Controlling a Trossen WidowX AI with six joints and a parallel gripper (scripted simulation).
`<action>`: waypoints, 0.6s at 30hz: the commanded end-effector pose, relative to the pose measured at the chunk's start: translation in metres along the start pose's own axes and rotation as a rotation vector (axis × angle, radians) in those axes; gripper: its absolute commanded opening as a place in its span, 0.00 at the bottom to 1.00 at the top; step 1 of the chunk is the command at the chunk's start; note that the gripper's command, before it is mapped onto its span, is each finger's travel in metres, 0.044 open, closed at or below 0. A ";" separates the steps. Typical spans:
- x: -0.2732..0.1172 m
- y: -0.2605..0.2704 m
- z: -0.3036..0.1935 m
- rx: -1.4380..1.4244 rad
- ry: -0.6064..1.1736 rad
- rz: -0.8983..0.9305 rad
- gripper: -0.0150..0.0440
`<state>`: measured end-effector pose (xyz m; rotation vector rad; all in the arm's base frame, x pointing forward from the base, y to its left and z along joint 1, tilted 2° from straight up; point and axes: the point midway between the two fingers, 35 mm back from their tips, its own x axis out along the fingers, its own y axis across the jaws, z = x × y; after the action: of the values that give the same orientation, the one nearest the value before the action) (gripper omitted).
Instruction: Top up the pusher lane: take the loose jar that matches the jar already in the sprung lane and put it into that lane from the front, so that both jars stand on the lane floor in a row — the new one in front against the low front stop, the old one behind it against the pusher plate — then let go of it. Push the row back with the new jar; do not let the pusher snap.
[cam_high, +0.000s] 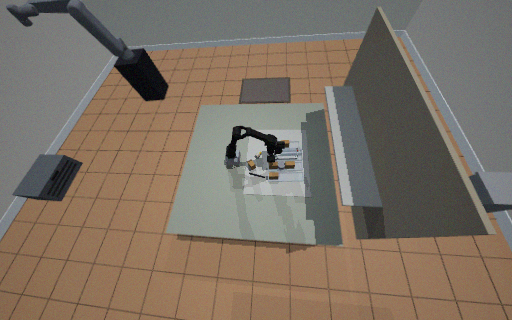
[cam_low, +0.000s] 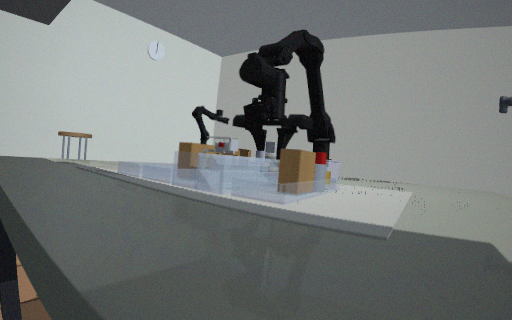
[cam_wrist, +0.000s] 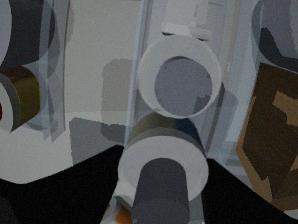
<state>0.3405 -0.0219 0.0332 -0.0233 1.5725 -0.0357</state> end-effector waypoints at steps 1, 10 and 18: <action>-0.003 -0.001 0.007 0.004 -0.029 -0.003 0.25; -0.003 -0.001 0.008 0.004 -0.029 -0.003 0.25; -0.003 -0.001 0.009 0.004 -0.029 -0.003 0.25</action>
<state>0.3422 -0.0220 0.0329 -0.0234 1.5713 -0.0357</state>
